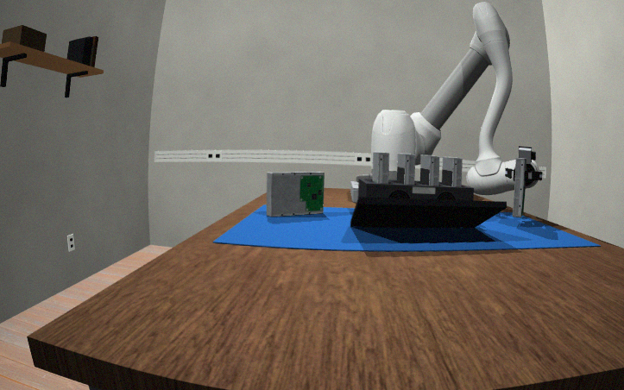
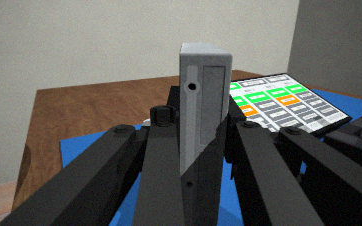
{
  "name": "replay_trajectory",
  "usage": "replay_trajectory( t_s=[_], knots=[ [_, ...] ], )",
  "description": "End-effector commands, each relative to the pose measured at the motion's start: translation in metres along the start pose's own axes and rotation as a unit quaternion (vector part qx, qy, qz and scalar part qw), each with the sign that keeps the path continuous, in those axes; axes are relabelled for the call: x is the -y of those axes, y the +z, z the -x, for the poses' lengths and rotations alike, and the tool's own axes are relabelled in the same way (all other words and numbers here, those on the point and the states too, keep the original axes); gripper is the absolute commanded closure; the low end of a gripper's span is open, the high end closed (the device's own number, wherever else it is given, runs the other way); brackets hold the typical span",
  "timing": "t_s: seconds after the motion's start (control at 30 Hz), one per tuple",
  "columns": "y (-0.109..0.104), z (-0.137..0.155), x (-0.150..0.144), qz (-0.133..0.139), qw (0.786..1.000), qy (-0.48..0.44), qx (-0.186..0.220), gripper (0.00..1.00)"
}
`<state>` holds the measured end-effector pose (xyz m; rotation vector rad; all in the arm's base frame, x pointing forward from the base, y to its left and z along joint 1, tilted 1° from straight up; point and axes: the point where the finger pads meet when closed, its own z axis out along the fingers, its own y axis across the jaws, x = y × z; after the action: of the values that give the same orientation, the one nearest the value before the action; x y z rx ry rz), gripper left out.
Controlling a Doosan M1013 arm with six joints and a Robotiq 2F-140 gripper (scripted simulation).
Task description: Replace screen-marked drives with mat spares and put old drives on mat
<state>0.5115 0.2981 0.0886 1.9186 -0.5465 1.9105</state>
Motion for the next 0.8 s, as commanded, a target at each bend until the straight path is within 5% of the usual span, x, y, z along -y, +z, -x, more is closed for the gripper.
replay_trajectory(
  t_s=[0.0,0.77],
  knots=[
    [0.0,0.002,0.0,0.0,1.0,0.0,0.0,0.9],
    [0.0,0.019,0.0,0.0,1.0,0.0,0.0,0.9]
  ],
)
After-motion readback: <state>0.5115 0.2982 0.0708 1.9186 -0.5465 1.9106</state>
